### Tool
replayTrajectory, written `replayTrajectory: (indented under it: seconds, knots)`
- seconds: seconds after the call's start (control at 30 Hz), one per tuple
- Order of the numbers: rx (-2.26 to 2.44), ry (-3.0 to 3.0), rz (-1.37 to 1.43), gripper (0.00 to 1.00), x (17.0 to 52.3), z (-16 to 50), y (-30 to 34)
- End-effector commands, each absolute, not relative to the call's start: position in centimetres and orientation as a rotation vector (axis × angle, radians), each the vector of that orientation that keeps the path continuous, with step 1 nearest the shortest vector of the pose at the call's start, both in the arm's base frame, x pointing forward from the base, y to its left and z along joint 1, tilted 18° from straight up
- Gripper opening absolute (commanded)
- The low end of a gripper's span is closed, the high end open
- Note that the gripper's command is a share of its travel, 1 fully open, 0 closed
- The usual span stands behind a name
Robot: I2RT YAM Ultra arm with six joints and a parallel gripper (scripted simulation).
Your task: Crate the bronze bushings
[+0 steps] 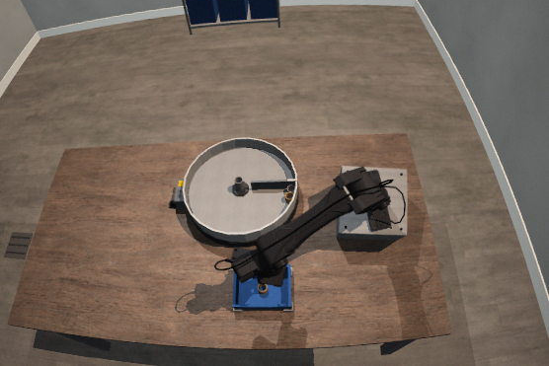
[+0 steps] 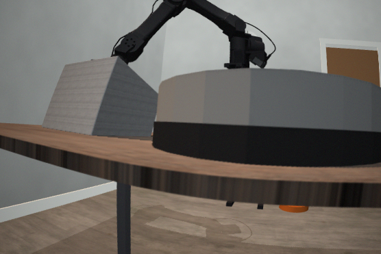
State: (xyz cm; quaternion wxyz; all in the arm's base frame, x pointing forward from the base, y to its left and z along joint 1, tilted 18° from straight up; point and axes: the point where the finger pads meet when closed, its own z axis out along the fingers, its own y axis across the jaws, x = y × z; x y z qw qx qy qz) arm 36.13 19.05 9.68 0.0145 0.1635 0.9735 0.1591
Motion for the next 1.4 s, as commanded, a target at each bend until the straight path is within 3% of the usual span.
replayTrajectory:
  seconds: [0.0,0.7,1.37]
  knots:
    - [0.519,3.026,0.480,0.00,36.5,9.9,19.1]
    - [0.518,3.025,0.481,0.00,36.6,9.9,19.1]
    - [0.514,3.032,0.477,0.00,36.7,1.8,21.7]
